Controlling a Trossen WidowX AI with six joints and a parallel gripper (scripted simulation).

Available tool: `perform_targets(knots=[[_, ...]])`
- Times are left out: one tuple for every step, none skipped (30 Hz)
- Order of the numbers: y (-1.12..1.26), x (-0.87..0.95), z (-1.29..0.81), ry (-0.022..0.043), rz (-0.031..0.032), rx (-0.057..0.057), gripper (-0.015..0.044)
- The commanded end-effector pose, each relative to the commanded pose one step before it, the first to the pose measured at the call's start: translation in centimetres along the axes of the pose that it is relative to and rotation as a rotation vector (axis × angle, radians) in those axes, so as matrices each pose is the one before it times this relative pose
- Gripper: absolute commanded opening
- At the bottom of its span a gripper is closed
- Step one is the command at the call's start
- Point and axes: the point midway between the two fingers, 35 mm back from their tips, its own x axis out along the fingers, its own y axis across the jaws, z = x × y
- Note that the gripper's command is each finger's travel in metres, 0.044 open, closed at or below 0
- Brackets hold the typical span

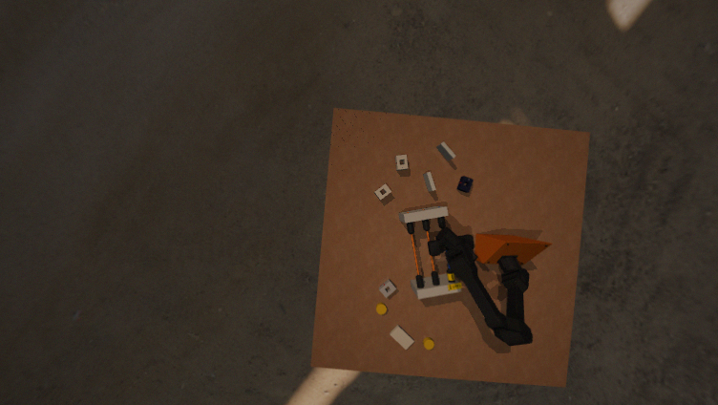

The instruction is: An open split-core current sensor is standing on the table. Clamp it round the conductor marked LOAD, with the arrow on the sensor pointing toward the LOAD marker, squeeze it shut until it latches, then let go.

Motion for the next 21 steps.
perform_targets(knots=[[-0.036,0.293,-0.006,-0.00006,-0.00118,0.001,0.0],[0.001,0.141,-0.001,-0.00006,0.00004,-0.0001,0.0],[0.063,-0.379,-0.014,0.00076,0.00086,0.0012,0.0026],[0.0,0.0,0.0,0.0,0.0,0.0,0.0053],[0.0,0.0,0.0,0.0,0.0,0.0,0.0079],[0.0,0.0,0.0,0.0,0.0,0.0,0.0105],[0.0,0.0,0.0,0.0,0.0,0.0,0.0131],[0.0,0.0,0.0,0.0,0.0,0.0,0.0157],[0.0,0.0,0.0,0.0,0.0,0.0,0.0184],[0.0,0.0,0.0,0.0,0.0,0.0,0.021],[0.0,0.0,0.0,0.0,0.0,0.0,0.0236],[0.0,0.0,0.0,0.0,0.0,0.0,0.0258],[0.0,0.0,0.0,0.0,0.0,0.0,0.0258],[0.0,0.0,0.0,0.0,0.0,0.0,0.0258],[0.0,0.0,0.0,0.0,0.0,0.0,0.0258],[0.0,0.0,0.0,0.0,0.0,0.0,0.0258],[0.0,0.0,0.0,0.0,0.0,0.0,0.0258],[0.0,0.0,0.0,0.0,0.0,0.0,0.0258],[0.0,0.0,0.0,0.0,0.0,0.0,0.0258],[0.0,0.0,0.0,0.0,0.0,0.0,0.0258],[0.0,0.0,0.0,0.0,0.0,0.0,0.0258]])
